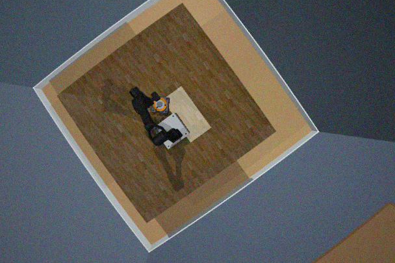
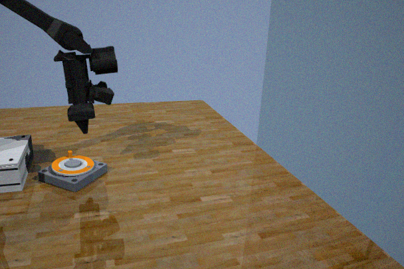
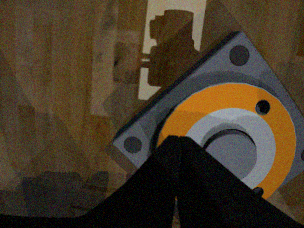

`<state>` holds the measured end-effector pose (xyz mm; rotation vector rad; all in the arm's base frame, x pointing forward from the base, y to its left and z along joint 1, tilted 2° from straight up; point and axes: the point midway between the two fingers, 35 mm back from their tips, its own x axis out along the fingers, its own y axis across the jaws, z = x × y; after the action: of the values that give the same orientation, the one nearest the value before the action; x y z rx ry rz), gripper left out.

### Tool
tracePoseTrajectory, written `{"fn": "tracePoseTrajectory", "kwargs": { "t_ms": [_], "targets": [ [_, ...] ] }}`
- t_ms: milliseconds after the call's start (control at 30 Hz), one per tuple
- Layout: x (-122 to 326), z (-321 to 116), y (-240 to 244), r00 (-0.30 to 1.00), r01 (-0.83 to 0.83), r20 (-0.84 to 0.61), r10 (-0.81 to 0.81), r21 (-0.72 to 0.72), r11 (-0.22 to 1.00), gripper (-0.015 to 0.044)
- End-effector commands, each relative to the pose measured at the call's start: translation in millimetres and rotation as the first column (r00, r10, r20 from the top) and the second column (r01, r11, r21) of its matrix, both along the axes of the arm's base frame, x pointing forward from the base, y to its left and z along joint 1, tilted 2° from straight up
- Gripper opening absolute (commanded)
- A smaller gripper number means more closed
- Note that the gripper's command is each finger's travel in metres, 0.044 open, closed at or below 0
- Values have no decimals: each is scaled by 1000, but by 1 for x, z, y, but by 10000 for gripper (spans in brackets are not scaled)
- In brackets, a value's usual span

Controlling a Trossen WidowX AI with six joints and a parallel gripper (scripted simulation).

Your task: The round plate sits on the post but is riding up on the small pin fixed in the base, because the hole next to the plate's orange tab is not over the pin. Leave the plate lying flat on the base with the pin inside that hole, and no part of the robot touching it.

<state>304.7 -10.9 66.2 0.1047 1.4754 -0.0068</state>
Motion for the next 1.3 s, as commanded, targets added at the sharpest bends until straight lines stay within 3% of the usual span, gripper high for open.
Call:
{"fn": "tracePoseTrajectory", "kwargs": {
  "t_ms": [0,167,467,1267],
  "targets": [
    [-20,-11,9,995,25,-95,-27,-28,999,0],
    [-20,-14,10,995,25,-95,-27,-28,999,0],
    [-24,-58,12,995,25,-95,-27,-27,999,0],
    [-49,-60,13,995,24,-97,-27,-27,999,0]
  ]
}}
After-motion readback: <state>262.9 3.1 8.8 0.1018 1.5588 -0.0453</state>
